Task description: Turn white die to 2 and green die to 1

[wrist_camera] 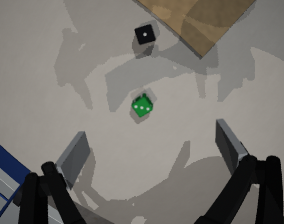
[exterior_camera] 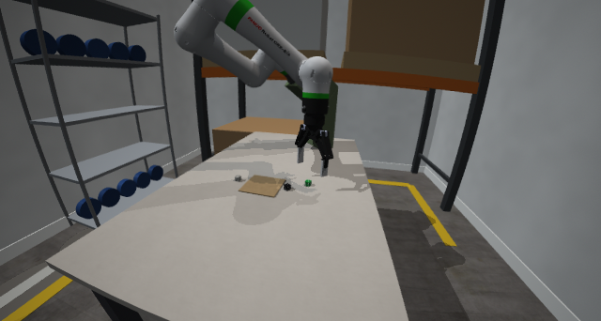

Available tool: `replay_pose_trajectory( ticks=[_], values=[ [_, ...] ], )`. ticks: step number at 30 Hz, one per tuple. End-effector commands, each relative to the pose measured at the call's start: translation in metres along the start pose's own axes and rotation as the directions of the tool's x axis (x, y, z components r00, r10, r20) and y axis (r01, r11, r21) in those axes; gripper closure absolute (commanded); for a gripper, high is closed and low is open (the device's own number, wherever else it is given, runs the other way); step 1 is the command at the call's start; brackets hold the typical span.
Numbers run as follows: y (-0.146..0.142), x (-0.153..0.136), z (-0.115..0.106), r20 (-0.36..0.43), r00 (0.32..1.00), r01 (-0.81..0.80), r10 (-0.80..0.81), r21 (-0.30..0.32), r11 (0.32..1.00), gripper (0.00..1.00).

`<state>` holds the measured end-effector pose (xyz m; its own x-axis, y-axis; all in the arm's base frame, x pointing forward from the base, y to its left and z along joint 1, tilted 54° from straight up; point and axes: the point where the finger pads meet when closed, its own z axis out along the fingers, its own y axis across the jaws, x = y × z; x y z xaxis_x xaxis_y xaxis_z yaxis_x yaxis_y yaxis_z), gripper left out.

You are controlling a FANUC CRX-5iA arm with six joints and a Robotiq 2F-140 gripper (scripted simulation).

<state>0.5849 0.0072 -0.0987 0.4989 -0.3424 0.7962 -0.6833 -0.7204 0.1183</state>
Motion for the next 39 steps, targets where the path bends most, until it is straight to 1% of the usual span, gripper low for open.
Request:
replay_pose_trajectory(
  ticks=[1, 8, 10, 14, 17, 27, 29, 30, 31, 32, 33, 34, 35, 36, 37, 39],
  values=[
    [0.0, 0.0, -0.019, 0.0, 1.0, 0.0, 0.0, -0.001, 1.0, 0.0],
    [0.0, 0.0, -0.068, 0.0, 1.0, 0.0, 0.0, -0.001, 1.0, 0.0],
    [0.0, 0.0, -0.068, 0.0, 1.0, 0.0, 0.0, -0.001, 1.0, 0.0],
    [0.0, 0.0, -0.084, 0.0, 1.0, 0.0, 0.0, -0.001, 1.0, 0.0],
    [0.0, 0.0, -0.087, 0.0, 1.0, 0.0, 0.0, -0.001, 1.0, 0.0],
    [0.0, 0.001, -0.087, 0.001, 1.0, -0.002, 0.002, -0.001, 1.0, 0.0],
    [0.005, 0.014, -0.085, 0.008, 0.999, -0.046, 0.046, -0.002, 0.999, 0.0],
    [0.012, 0.03, -0.083, 0.015, 0.995, -0.097, 0.098, -0.004, 0.995, 0.0],
    [0.022, 0.053, -0.081, 0.023, 0.986, -0.167, 0.167, -0.007, 0.986, 0.0],
    [0.022, 0.053, -0.081, 0.023, 0.986, -0.167, 0.167, -0.007, 0.986, 0.0],
    [0.031, 0.072, -0.079, 0.028, 0.973, -0.228, 0.228, -0.009, 0.974, 0.0],
    [0.036, 0.08, -0.078, 0.029, 0.967, -0.251, 0.252, -0.01, 0.968, 0.0],
    [0.036, 0.08, -0.078, 0.029, 0.967, -0.251, 0.252, -0.01, 0.968, 0.0],
    [0.047, 0.099, -0.076, 0.032, 0.95, -0.31, 0.311, -0.012, 0.951, 0.0],
    [0.052, 0.108, -0.075, 0.033, 0.94, -0.339, 0.339, -0.013, 0.941, 0.0],
    [0.053, 0.109, -0.075, 0.033, 0.939, -0.343, 0.343, -0.013, 0.939, 0.0]
  ],
)
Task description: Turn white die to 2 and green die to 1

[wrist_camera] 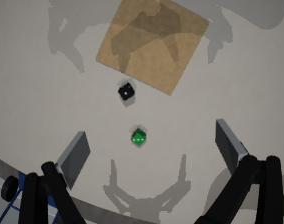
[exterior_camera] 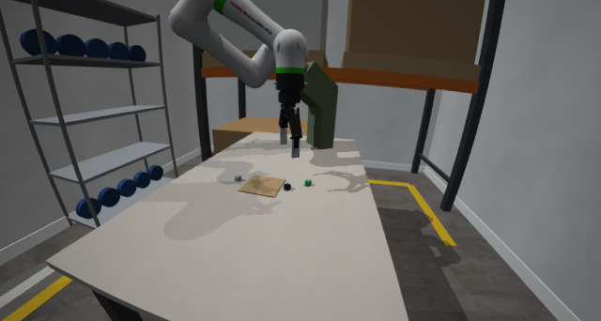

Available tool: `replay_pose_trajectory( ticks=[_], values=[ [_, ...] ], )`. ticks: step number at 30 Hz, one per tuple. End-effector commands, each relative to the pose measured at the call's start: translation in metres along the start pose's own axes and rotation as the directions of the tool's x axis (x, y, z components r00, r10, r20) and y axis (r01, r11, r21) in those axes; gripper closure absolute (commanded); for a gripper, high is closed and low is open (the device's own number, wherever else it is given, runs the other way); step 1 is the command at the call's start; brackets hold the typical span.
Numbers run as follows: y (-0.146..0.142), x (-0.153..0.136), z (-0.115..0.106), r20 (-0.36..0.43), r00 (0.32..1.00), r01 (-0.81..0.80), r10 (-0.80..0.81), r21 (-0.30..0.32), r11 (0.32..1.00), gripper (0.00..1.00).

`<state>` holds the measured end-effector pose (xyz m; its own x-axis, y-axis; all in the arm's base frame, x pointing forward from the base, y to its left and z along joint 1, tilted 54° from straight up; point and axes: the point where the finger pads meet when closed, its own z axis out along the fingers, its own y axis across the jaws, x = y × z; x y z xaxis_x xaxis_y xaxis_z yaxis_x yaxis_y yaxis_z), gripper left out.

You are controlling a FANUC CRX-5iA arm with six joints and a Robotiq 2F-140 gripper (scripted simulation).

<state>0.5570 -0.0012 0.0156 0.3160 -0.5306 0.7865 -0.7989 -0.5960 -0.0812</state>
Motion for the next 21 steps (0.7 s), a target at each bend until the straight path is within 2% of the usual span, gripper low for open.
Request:
replay_pose_trajectory(
  ticks=[1, 5, 6, 7, 8, 11, 12, 13, 14, 17, 21],
  values=[
    [0.016, 0.062, 0.003, 0.014, 0.985, -0.172, 0.172, 0.007, 0.985, 0.0],
    [0.018, 0.067, 0.003, 0.014, 0.983, -0.185, 0.185, 0.007, 0.983, 0.0],
    [0.032, 0.101, 0.003, 0.011, 0.961, -0.277, 0.277, 0.009, 0.961, 0.0],
    [0.032, 0.101, 0.003, 0.011, 0.961, -0.277, 0.277, 0.009, 0.961, 0.0],
    [0.044, 0.126, 0.002, 0.007, 0.939, -0.344, 0.344, 0.012, 0.939, 0.0],
    [0.046, 0.13, 0.002, 0.007, 0.934, -0.356, 0.356, 0.013, 0.934, 0.0],
    [0.059, 0.154, 0.001, 0.001, 0.908, -0.419, 0.419, 0.017, 0.908, 0.0],
    [0.059, 0.154, 0.001, 0.001, 0.908, -0.419, 0.419, 0.017, 0.908, 0.0],
    [0.069, 0.172, -0.001, -0.004, 0.886, -0.463, 0.463, 0.022, 0.886, 0.0],
    [0.079, 0.186, -0.002, -0.009, 0.866, -0.499, 0.5, 0.026, 0.866, 0.0],
    [0.079, 0.187, -0.003, -0.01, 0.865, -0.501, 0.501, 0.027, 0.865, 0.0]
  ],
)
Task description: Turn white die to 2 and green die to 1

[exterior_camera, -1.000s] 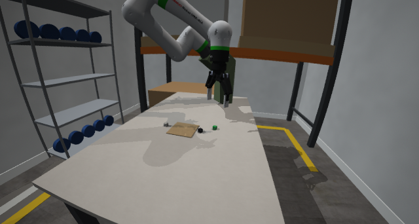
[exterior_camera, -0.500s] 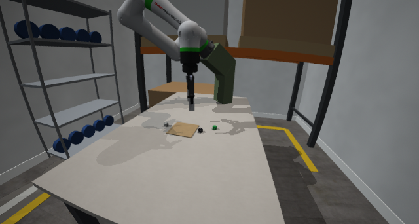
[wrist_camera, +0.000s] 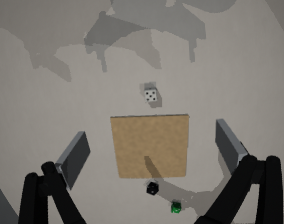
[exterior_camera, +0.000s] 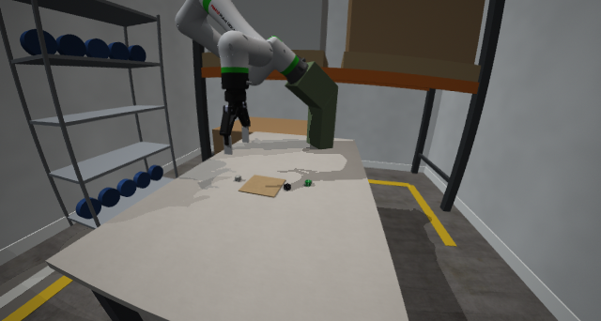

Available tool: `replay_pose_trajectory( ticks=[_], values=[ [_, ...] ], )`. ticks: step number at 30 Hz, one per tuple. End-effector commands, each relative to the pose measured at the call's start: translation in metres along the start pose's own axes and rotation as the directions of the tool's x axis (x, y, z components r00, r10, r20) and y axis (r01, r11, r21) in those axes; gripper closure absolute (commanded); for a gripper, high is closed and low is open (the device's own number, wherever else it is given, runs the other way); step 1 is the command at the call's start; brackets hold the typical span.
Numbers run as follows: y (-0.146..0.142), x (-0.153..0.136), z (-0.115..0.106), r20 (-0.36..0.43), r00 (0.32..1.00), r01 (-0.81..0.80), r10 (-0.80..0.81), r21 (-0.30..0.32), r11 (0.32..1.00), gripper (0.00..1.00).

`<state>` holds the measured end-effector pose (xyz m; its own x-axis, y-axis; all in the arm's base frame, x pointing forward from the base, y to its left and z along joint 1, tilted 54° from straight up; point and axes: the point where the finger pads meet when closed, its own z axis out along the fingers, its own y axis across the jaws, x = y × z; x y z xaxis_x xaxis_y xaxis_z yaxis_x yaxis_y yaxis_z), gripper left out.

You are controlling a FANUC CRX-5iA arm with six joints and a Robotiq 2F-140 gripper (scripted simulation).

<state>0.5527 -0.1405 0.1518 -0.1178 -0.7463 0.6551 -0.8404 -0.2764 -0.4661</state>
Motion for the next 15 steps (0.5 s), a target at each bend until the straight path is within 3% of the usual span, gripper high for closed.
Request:
replay_pose_trajectory(
  ticks=[1, 15],
  values=[
    [-0.0004, 0.008, -0.0008, 0.001, 1.0, -0.018, 0.018, 0.005, 1.0, 0.0],
    [-0.0006, 0.0081, 0.0, 0.002, 0.999, -0.051, 0.051, 0.005, 0.999, 0.0]
  ],
)
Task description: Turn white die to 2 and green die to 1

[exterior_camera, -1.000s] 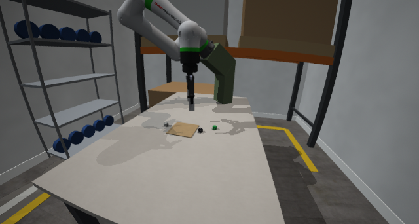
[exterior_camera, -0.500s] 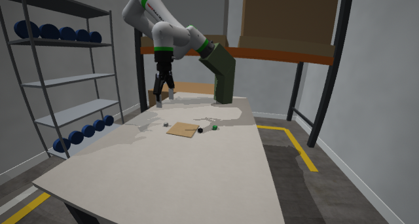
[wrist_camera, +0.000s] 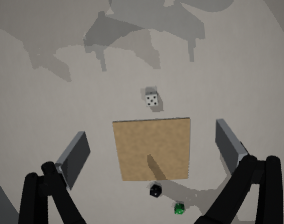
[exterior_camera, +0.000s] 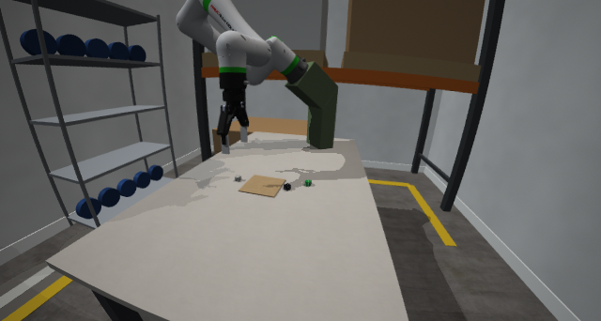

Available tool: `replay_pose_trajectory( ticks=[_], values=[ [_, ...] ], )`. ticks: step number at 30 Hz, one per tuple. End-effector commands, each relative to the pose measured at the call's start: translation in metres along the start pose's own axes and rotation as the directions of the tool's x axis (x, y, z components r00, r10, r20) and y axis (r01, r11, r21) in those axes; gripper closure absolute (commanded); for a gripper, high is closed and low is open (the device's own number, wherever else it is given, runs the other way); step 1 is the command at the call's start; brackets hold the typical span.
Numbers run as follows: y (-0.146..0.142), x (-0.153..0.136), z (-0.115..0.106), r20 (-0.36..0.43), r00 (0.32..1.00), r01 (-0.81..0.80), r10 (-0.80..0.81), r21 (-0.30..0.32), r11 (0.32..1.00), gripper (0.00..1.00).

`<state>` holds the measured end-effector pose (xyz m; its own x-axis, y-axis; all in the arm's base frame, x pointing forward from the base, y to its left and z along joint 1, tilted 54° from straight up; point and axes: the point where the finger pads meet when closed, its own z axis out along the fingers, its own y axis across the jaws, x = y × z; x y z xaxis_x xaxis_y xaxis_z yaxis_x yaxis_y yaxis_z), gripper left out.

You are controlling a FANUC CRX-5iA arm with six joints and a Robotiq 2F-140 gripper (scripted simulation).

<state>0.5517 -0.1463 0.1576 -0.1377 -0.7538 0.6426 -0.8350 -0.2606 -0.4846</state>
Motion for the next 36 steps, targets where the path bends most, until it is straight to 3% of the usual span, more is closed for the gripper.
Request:
replay_pose_trajectory(
  ticks=[1, 3, 9, 18, 20, 35, 36],
  values=[
    [0.0, 0.0, 0.001, 0.0, 0.999, -0.055, 0.055, 0.001, 0.999, 0.0],
    [0.0, 0.0, 0.001, 0.0, 0.999, -0.055, 0.055, 0.001, 0.999, 0.0],
    [-0.002, 0.0, 0.006, -0.001, 0.963, -0.268, 0.268, 0.001, 0.963, 0.0],
    [-0.003, 0.0, 0.013, 0.0, 0.843, -0.538, 0.538, 0.002, 0.843, 0.0],
    [-0.003, 0.0, 0.013, 0.0, 0.843, -0.538, 0.538, 0.002, 0.843, 0.0],
    [-0.005, 0.001, 0.024, 0.0, 0.49, -0.872, 0.872, 0.002, 0.49, 0.0],
    [-0.005, 0.001, 0.024, 0.0, 0.49, -0.872, 0.872, 0.002, 0.49, 0.0]
  ],
)
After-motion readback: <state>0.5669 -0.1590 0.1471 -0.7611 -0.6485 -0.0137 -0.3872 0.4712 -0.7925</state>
